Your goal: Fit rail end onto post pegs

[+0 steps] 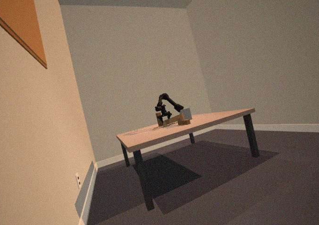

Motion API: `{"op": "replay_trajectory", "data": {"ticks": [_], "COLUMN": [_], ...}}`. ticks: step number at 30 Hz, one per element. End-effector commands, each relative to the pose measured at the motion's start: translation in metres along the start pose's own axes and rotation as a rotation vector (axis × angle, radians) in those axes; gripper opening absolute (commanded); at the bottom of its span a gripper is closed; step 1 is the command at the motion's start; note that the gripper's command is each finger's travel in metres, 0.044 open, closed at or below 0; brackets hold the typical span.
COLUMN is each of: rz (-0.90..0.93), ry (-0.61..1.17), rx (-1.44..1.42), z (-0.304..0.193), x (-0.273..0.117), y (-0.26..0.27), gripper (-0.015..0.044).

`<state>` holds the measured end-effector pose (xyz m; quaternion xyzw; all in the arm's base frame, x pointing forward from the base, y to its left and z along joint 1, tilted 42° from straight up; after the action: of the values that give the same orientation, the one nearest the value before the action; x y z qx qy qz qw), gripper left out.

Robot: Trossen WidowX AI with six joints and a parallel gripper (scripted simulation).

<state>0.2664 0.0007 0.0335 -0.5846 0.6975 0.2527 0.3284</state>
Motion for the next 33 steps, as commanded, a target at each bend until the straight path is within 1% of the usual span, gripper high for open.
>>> {"op": "replay_trajectory", "data": {"ticks": [1, 10, 24, 32, 33], "rz": [0.008, 0.008, 0.008, 0.008, 0.008], "ry": [0.009, 0.011, 0.011, 0.011, 0.011], "rx": [-0.009, -0.009, -0.009, -0.009, -0.009], "z": [-0.001, -0.001, -0.001, -0.001, -0.001], "x": [0.008, 0.02, 0.02, 0.02, 0.02], "y": [0.003, 0.005, 0.005, 0.005, 0.005], "gripper": [0.044, 0.044, 0.0072, 0.0019, 0.0]}}
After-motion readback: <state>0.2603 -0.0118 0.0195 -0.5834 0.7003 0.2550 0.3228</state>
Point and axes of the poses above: the point midway between the two fingers, 35 mm back from their tips, its own x axis out along the fingers, its own y axis across the jaws, z = x × y, the point moved 8 cm from there along -x, back along the fingers, and after that the axes turned 14 degrees about x, right-handed, at the moved point
